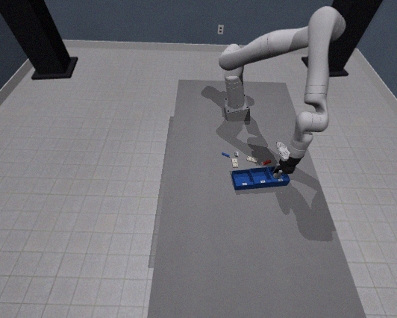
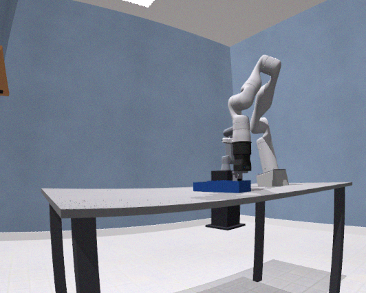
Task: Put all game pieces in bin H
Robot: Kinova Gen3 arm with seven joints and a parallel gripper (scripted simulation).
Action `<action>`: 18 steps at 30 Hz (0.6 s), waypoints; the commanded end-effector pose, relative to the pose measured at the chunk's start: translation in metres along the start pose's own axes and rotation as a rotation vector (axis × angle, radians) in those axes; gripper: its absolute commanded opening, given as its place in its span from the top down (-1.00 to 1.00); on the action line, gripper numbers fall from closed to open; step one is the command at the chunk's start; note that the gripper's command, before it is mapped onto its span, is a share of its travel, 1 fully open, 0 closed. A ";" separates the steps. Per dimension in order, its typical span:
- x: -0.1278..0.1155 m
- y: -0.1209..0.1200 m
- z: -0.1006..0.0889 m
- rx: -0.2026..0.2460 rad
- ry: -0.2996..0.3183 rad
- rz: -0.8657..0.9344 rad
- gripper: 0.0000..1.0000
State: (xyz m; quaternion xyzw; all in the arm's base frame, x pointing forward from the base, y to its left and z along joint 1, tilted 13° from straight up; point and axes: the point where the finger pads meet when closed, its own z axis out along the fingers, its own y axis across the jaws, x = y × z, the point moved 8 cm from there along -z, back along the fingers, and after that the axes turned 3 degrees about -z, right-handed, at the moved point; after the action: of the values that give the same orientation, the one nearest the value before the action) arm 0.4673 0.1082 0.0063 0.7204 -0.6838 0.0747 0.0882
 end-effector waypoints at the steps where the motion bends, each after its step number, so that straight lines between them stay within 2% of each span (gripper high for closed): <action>1: 0.000 0.000 0.000 0.000 0.000 -0.001 -0.27; 14: 0.000 0.000 0.000 0.000 0.000 -0.001 -0.27; 18: 0.001 0.002 -0.007 -0.004 0.003 0.000 -0.27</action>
State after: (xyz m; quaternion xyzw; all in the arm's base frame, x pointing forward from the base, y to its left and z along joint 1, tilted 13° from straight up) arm 0.4664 0.1079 0.0077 0.7208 -0.6833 0.0739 0.0901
